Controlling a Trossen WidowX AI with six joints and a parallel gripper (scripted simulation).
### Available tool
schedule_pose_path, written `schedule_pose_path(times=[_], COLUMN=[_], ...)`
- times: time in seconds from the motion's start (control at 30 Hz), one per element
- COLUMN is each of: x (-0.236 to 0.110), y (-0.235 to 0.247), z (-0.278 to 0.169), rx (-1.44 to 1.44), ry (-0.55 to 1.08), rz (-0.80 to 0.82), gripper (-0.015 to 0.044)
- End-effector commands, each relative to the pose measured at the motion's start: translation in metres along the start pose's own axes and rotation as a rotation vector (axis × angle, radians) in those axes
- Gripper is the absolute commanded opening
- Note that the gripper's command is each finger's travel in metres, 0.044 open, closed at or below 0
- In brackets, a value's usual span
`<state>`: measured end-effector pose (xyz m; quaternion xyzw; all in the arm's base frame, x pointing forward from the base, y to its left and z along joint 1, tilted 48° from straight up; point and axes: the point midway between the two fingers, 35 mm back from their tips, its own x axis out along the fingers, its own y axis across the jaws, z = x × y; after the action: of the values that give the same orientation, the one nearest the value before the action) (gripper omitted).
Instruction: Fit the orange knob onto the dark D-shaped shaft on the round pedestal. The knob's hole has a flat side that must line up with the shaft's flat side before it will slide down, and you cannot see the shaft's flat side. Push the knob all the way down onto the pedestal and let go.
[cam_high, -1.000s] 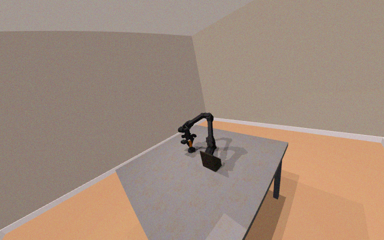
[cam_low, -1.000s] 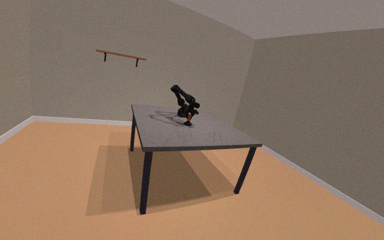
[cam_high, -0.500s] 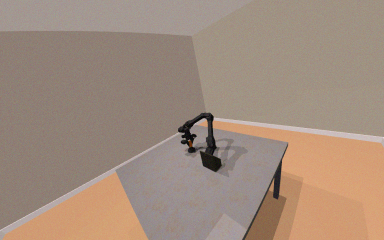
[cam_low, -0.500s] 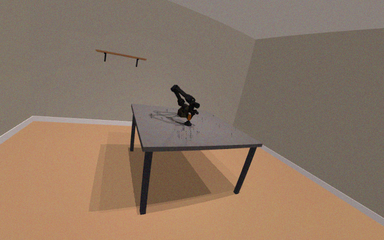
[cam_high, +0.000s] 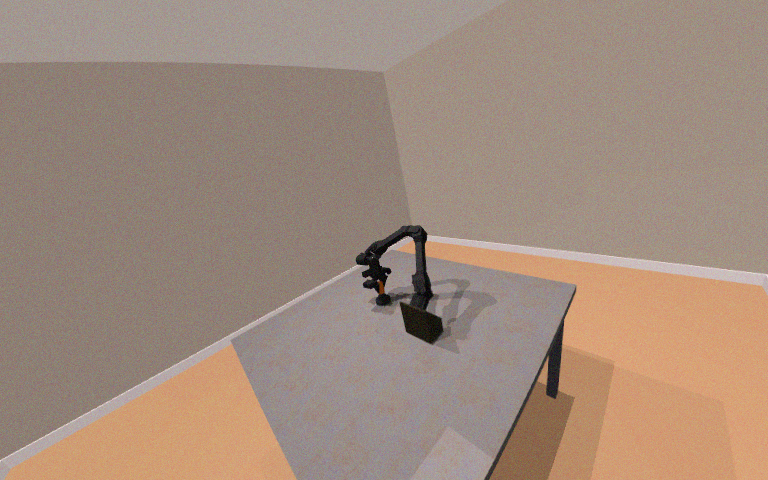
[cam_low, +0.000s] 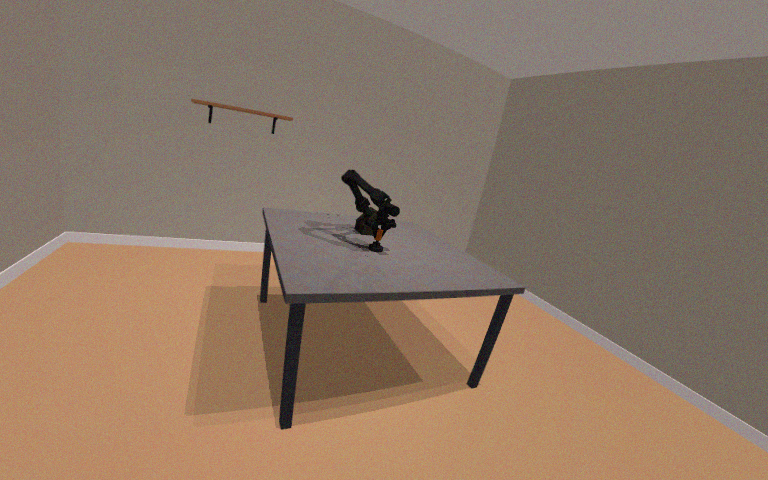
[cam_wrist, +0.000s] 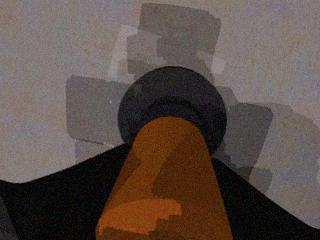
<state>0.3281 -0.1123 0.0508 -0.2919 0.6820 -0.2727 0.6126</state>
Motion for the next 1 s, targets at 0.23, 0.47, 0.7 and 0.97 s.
schedule_pose_path(times=[0.23, 0.47, 0.7, 0.97], x=[0.0016, 0.0009, -0.0026, 0.0003], y=[0.0001, 0.0002, -0.0008, -0.0003], z=[-0.0003, -0.0004, 0.0005, 0.0004], rx=[-0.016, -0.016, -0.063, -0.226], ry=[-0.001, -0.001, -0.001, -0.001], rz=[-0.003, -0.003, -0.003, -0.003], gripper=[0.0000, 0.0000, 0.0000, 0.0000])
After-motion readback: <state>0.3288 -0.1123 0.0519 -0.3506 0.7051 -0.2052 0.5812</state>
